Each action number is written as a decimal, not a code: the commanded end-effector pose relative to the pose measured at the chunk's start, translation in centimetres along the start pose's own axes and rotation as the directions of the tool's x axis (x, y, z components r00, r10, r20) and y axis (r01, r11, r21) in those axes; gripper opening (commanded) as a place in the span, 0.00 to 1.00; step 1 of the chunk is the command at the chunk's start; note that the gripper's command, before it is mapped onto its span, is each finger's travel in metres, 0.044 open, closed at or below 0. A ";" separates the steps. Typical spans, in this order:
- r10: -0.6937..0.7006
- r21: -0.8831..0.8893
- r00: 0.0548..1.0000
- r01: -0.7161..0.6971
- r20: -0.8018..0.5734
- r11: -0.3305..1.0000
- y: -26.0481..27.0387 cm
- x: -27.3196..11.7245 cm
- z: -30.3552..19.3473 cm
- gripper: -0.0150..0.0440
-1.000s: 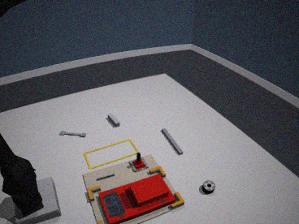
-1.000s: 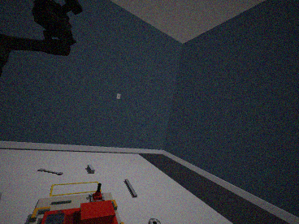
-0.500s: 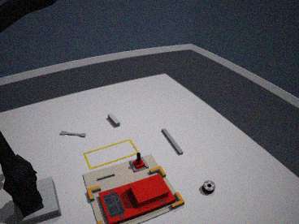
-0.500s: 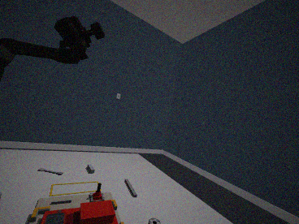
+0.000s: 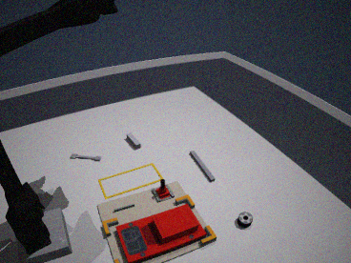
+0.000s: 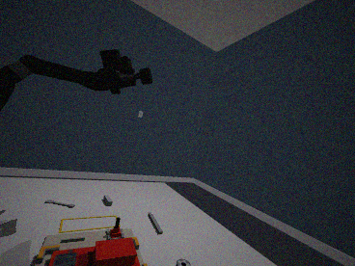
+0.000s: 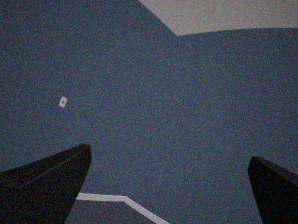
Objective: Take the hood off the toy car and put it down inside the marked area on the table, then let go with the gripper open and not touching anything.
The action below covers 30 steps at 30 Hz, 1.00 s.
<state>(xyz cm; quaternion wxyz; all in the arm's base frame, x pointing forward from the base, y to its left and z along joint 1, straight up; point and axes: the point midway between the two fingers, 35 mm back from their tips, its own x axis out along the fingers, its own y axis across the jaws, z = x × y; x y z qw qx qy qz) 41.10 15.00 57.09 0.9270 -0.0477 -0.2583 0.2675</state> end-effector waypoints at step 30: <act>-0.173 -0.085 0.113 0.541 -0.978 0.837 -14.9 -25.2 -31.9 1.00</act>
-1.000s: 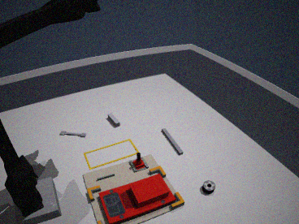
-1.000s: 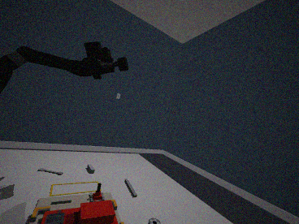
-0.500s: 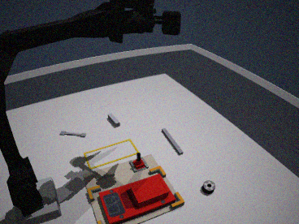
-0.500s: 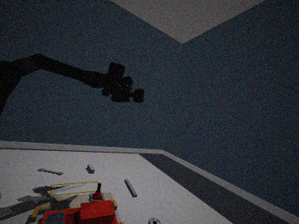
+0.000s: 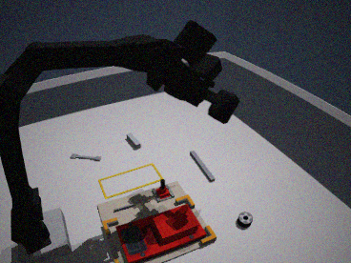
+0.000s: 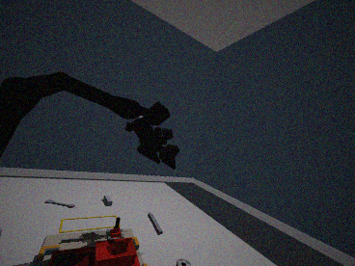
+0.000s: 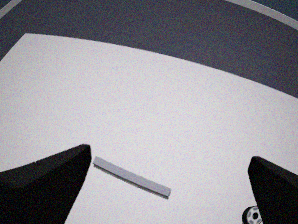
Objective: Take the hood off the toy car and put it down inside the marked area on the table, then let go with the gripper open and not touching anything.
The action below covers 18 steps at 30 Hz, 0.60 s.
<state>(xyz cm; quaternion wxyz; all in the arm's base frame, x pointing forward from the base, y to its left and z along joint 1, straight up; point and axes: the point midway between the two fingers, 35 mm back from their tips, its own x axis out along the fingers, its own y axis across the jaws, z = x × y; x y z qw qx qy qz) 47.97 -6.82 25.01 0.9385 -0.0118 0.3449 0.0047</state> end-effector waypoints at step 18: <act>0.006 0.189 0.663 0.205 -0.749 0.960 -8.6 -3.3 -21.3 1.00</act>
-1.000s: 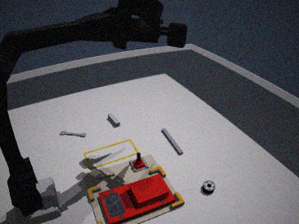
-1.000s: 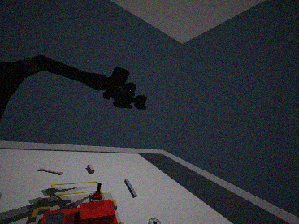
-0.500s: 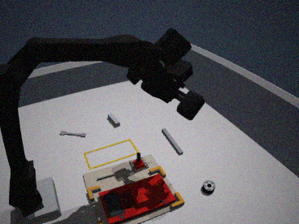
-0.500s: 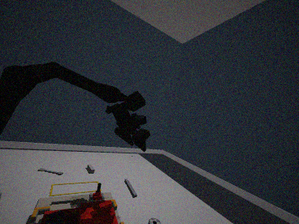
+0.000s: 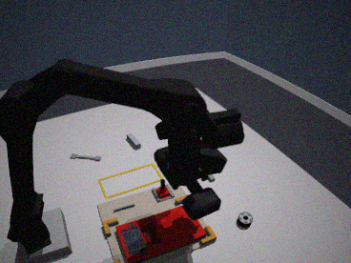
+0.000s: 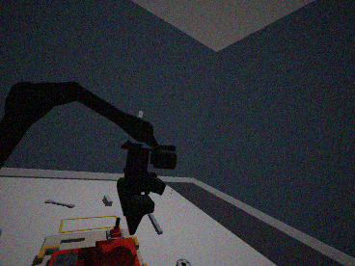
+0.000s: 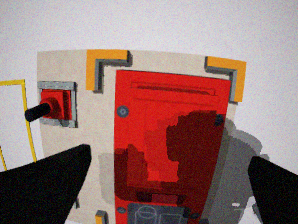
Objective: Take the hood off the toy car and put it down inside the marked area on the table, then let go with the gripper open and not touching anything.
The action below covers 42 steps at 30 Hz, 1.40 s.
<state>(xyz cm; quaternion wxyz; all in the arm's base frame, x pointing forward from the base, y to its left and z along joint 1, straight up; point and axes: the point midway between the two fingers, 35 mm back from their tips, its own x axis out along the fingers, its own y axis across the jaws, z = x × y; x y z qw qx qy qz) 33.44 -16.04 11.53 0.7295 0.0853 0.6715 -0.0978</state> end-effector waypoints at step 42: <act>0.000 0.005 0.998 0.000 -0.061 1.000 -0.2 3.1 -1.8 1.00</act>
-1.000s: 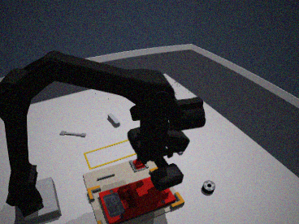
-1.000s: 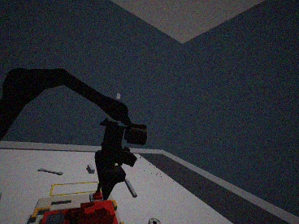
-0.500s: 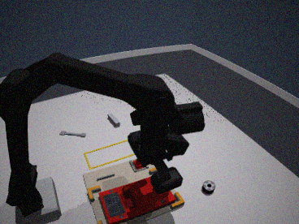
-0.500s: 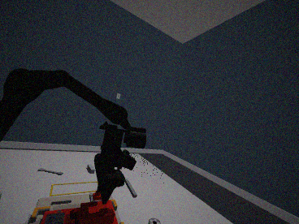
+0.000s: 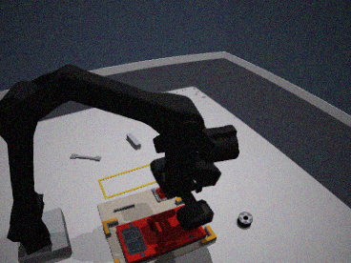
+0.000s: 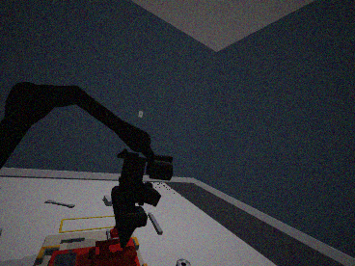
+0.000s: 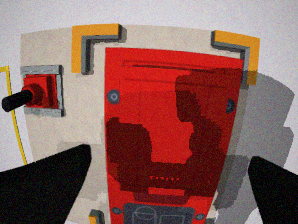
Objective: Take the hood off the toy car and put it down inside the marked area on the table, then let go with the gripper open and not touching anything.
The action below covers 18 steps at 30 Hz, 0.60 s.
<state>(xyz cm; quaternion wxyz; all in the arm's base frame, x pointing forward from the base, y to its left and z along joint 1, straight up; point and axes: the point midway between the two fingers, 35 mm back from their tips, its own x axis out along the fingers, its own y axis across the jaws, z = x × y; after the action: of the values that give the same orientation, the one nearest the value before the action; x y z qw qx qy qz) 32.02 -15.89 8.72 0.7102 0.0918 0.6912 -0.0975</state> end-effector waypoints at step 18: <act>-0.003 -0.004 1.000 0.003 -0.005 1.000 0.0 1.8 -0.3 1.00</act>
<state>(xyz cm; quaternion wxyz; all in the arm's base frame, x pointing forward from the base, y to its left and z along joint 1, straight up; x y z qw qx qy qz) 31.97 -15.87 7.31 0.7101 0.0918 0.6912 -0.0974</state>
